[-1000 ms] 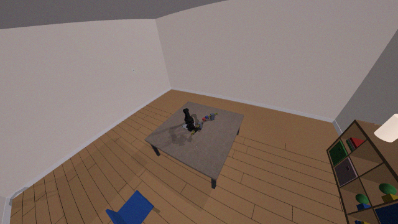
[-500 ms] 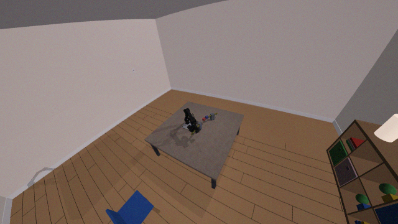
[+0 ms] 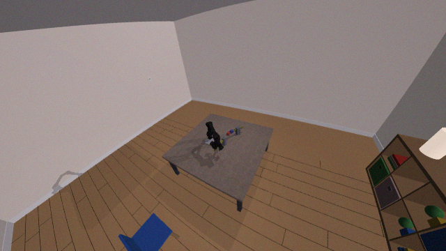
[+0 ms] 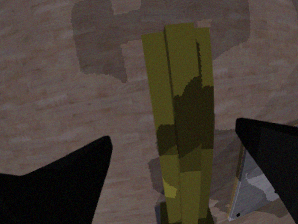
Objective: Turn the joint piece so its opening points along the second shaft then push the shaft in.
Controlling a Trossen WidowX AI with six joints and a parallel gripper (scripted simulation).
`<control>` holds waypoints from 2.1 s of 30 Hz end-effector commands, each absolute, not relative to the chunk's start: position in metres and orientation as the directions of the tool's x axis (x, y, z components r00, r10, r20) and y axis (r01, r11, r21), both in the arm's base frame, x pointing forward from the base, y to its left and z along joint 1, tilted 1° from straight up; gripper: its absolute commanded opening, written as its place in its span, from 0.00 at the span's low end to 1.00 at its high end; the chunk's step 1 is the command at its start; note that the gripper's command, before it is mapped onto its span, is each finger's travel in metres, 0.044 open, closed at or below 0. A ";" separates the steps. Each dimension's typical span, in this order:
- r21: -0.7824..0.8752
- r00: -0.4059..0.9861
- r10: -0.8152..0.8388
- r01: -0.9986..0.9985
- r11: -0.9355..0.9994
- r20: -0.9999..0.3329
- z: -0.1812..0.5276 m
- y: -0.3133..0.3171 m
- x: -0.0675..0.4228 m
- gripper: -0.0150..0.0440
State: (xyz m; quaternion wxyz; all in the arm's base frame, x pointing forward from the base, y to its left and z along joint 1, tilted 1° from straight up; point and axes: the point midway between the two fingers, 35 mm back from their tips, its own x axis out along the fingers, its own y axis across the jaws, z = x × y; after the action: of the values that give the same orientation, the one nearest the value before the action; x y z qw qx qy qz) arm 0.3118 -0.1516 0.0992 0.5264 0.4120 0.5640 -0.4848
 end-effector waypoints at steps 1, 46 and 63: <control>-0.122 -0.115 -0.046 0.974 0.189 -0.992 0.094 -0.151 0.309 0.96; -0.048 -0.043 -0.033 0.981 0.191 -0.999 0.095 -0.153 0.310 0.31; -0.002 0.003 -0.022 0.981 0.193 -1.000 0.094 -0.139 0.307 0.25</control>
State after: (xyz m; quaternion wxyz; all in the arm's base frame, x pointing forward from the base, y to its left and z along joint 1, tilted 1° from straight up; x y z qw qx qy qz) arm 0.3084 -0.1440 0.0948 0.5495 0.4399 0.5435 -0.4573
